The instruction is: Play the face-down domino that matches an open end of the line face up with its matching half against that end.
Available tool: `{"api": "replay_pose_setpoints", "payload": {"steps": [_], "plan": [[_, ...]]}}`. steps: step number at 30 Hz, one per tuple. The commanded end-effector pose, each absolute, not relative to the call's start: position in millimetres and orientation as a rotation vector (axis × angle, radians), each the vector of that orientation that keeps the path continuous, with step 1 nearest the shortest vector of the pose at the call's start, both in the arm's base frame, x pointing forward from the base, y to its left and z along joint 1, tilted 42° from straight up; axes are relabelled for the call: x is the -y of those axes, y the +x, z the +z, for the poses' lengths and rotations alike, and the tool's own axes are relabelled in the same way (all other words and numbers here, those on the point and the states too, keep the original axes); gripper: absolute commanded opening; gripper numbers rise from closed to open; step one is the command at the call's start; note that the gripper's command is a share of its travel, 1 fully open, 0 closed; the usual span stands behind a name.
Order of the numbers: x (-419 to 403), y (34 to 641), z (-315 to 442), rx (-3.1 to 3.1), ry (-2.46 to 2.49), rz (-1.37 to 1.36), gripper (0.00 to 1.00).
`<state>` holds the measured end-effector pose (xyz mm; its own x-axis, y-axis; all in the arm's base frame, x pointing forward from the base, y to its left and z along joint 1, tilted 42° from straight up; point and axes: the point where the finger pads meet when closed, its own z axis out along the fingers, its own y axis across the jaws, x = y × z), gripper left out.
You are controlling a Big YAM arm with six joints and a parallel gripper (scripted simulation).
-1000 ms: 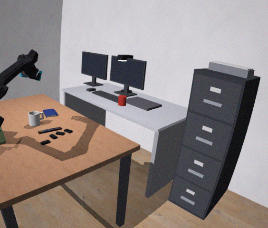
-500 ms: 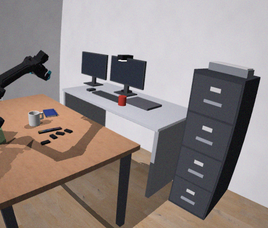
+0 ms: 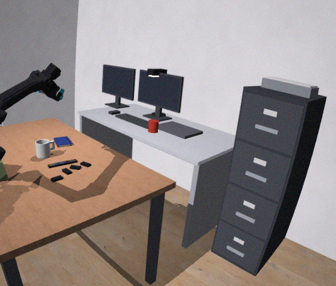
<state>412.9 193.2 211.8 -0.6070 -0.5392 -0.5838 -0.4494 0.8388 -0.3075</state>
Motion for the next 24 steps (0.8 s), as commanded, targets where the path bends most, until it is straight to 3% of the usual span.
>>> {"api": "replay_pose_setpoints", "payload": {"steps": [1,3,12,20,24], "plan": [[-208,432,247,-2.250,-0.673,-0.131,1.00],[-196,416,218,-2.306,-0.712,-0.161,1.00],[-208,433,248,-2.250,-0.672,-0.130,1.00],[-192,420,224,-2.294,-0.688,-0.152,1.00],[-182,445,259,-2.219,-0.577,-0.105,1.00]]}}
